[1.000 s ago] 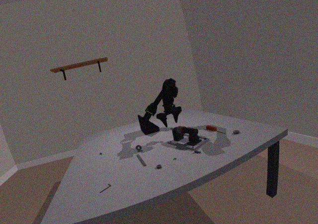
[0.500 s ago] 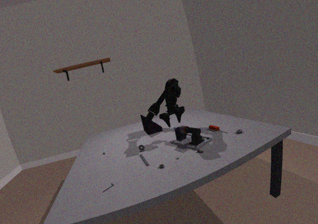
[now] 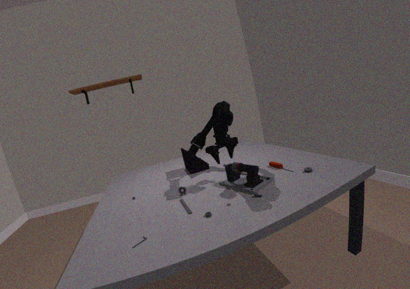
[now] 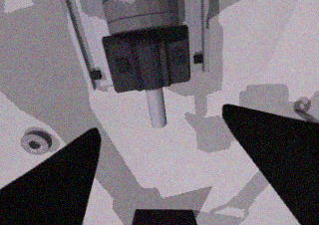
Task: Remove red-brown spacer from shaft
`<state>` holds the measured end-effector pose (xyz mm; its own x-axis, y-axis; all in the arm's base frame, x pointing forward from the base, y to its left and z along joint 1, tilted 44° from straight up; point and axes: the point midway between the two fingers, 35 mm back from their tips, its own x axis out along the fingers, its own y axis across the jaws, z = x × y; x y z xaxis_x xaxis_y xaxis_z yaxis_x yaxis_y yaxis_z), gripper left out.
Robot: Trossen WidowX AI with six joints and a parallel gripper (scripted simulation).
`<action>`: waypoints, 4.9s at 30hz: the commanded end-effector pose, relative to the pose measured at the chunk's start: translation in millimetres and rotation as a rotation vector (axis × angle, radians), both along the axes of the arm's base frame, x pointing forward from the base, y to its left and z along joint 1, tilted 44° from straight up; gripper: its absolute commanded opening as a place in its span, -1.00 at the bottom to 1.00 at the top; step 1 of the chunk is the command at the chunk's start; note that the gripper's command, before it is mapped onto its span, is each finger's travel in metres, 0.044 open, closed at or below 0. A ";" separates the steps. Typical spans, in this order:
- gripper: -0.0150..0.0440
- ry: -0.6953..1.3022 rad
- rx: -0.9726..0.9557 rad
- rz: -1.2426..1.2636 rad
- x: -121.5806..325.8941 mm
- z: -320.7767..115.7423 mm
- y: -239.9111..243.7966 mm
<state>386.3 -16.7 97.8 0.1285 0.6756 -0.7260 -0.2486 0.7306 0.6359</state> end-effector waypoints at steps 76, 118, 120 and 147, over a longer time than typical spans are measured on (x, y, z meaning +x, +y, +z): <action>1.00 0.002 0.008 -0.005 7.6 -33.2 35.1; 0.56 -0.003 0.002 0.000 8.9 -40.5 41.4; 0.38 -0.003 0.002 0.000 8.9 -40.5 41.4; -0.49 0.002 0.008 -0.005 1.4 -42.7 40.7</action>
<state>391.2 24.2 55.8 0.1306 0.6781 -0.7232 -0.2410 0.7293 0.6403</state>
